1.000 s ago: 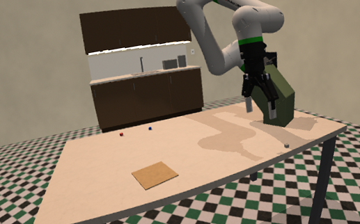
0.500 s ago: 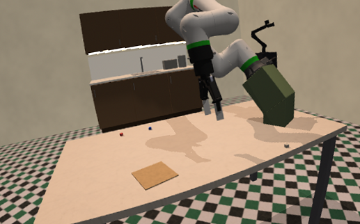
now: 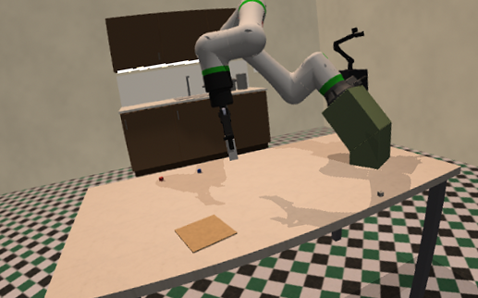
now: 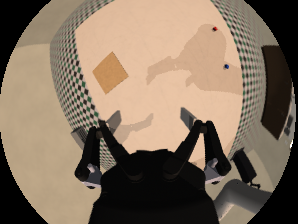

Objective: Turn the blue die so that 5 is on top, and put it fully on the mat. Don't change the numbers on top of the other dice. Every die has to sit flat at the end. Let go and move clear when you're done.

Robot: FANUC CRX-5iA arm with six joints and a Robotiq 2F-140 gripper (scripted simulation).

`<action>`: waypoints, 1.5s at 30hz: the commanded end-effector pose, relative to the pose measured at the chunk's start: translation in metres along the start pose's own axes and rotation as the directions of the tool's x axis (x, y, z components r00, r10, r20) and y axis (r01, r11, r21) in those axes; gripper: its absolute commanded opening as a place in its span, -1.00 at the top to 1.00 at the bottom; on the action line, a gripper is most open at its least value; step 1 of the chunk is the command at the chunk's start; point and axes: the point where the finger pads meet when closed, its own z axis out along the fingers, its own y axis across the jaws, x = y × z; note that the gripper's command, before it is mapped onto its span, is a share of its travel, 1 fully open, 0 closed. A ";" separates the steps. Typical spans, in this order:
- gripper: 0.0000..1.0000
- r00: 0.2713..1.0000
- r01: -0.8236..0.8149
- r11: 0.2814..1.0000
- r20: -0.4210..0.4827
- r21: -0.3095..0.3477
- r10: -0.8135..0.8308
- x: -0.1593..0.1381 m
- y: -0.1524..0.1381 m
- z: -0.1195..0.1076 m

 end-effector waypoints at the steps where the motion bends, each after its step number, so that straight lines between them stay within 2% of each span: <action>1: -1.00 0.999 -0.040 0.999 -0.019 -0.010 0.040 0.046 0.053 -0.004; 3: -1.00 0.999 -0.040 0.999 -0.019 -0.010 0.040 0.057 0.067 -0.005; 4: -1.00 0.998 -0.064 0.998 -0.031 -0.022 0.063 0.071 0.093 -0.007; 5: -1.00 0.998 -0.064 0.998 -0.031 -0.022 0.063 0.080 0.105 -0.008; 8: -1.00 0.998 -0.064 0.998 -0.031 -0.022 0.063 0.080 0.105 -0.008; 9: -1.00 0.996 -0.086 0.996 -0.042 -0.035 0.084 0.099 0.143 -0.011; 10: -1.00 0.996 -0.086 0.996 -0.042 -0.035 0.084 0.099 0.143 -0.011; 11: -1.00 0.993 -0.106 0.993 -0.052 -0.049 0.103 0.111 0.173 -0.013; 13: -1.00 0.993 -0.106 0.993 -0.052 -0.049 0.103 0.114 0.179 -0.014; 14: -1.00 0.991 -0.124 0.990 -0.062 -0.063 0.120 0.125 0.211 -0.017; 15: -1.00 0.991 -0.124 0.990 -0.062 -0.063 0.120 0.125 0.211 -0.017; 16: -1.00 0.989 -0.139 0.987 -0.070 -0.076 0.134 0.134 0.240 -0.020; 17: -1.00 0.989 -0.139 0.987 -0.070 -0.076 0.134 0.134 0.240 -0.020; 18: -1.00 0.986 -0.152 0.984 -0.076 -0.087 0.146 0.140 0.264 -0.023; 19: -1.00 0.986 -0.152 0.984 -0.076 -0.087 0.146 0.140 0.264 -0.023; 21: -1.00 0.983 -0.171 0.980 -0.086 -0.105 0.162 0.148 0.300 -0.028; 28: -1.00 0.981 -0.183 0.976 -0.092 -0.117 0.173 0.152 0.324 -0.031; 45: -1.00 0.984 -0.164 0.979 -0.090 -0.119 0.154 0.152 0.324 -0.031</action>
